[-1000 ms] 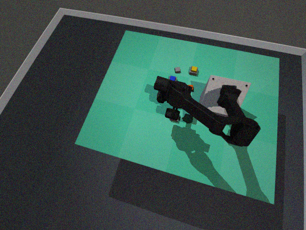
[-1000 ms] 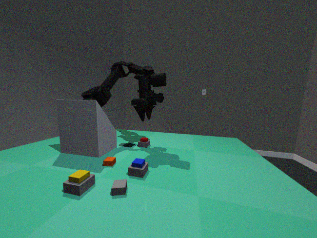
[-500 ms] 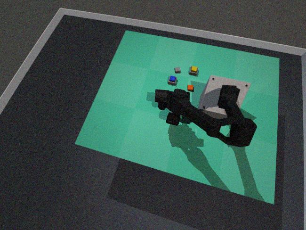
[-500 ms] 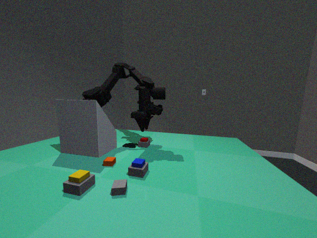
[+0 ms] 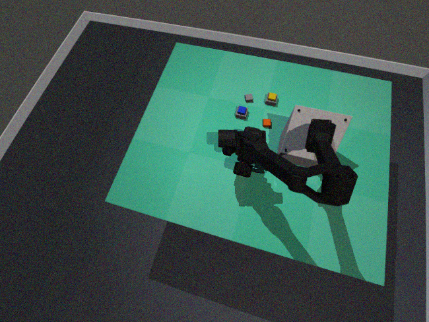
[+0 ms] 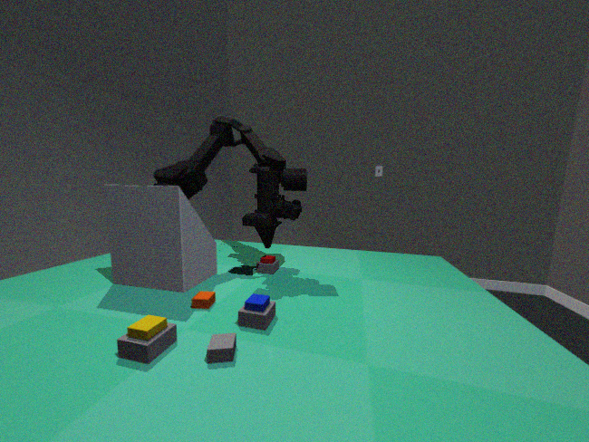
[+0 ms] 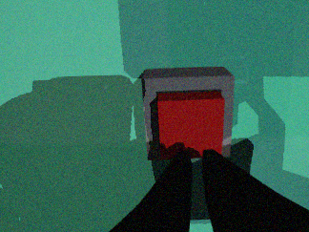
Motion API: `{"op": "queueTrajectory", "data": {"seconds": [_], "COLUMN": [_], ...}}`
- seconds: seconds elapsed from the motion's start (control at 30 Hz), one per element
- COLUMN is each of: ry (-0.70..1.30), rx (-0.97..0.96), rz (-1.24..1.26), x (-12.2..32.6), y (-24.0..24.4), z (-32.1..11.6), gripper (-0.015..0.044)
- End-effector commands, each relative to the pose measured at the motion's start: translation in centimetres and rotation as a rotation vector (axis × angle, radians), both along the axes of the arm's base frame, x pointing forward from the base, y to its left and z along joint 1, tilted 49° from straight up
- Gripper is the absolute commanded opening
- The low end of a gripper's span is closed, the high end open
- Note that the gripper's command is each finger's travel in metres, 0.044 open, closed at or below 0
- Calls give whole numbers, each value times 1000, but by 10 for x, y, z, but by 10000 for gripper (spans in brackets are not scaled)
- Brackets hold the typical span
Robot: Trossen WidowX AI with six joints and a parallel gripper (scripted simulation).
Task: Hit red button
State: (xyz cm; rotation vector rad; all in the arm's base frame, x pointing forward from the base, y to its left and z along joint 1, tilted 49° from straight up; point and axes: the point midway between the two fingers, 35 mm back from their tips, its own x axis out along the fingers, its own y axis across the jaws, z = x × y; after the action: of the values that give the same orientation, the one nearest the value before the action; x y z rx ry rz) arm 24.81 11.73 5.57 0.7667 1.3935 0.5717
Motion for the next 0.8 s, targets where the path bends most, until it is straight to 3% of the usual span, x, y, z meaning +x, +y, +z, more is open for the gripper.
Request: {"op": "queueTrajectory", "data": {"seconds": [0.0,0.77], "ry": [3,3], "rx": [-3,-1], "rz": [-4,-4], "x": [0,3], "y": [0,24], "z": [-1,-21], "gripper": [20,20]}}
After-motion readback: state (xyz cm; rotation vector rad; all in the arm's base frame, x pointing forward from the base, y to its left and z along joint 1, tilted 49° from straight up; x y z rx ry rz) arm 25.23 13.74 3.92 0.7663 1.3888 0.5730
